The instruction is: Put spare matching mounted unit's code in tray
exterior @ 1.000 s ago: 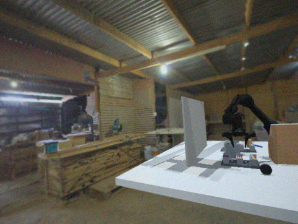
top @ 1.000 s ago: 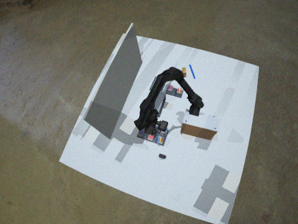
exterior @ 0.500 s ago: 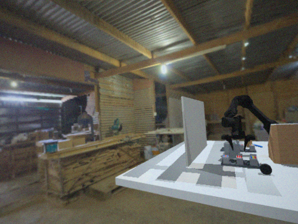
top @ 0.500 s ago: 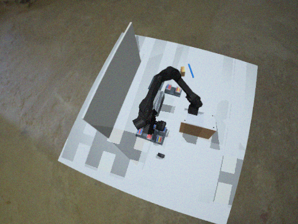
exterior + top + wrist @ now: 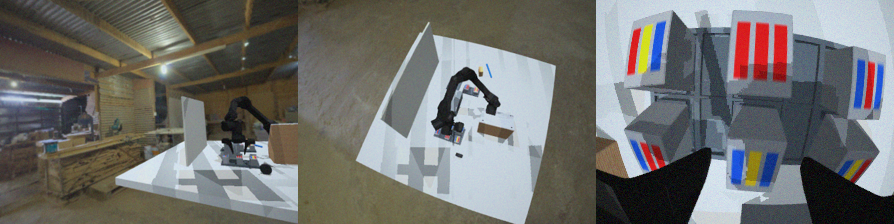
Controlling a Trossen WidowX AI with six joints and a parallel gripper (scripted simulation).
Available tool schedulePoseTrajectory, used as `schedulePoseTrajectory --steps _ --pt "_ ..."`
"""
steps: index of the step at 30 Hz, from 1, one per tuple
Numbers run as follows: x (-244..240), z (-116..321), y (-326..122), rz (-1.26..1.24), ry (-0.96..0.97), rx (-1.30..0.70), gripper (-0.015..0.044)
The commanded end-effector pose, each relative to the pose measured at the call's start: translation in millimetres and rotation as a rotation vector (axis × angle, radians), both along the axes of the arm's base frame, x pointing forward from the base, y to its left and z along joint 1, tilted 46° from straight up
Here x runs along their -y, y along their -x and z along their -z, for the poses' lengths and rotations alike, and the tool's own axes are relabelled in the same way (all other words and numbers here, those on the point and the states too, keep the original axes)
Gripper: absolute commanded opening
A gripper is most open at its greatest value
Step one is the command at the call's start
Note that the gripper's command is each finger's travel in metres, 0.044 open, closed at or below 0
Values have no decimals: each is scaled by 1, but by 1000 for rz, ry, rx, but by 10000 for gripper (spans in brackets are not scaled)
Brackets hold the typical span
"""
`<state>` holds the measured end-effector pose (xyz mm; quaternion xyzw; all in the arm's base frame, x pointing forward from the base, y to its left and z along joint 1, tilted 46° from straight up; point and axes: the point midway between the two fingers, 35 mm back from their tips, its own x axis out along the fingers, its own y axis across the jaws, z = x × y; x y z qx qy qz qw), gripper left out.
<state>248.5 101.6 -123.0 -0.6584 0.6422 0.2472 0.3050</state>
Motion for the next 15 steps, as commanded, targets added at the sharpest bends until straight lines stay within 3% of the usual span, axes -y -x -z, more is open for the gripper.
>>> schedulePoseTrajectory --steps 1,15 --pt "6 6 2 -6 11 -9 300" --pt "24 21 2 -5 14 -8 300"
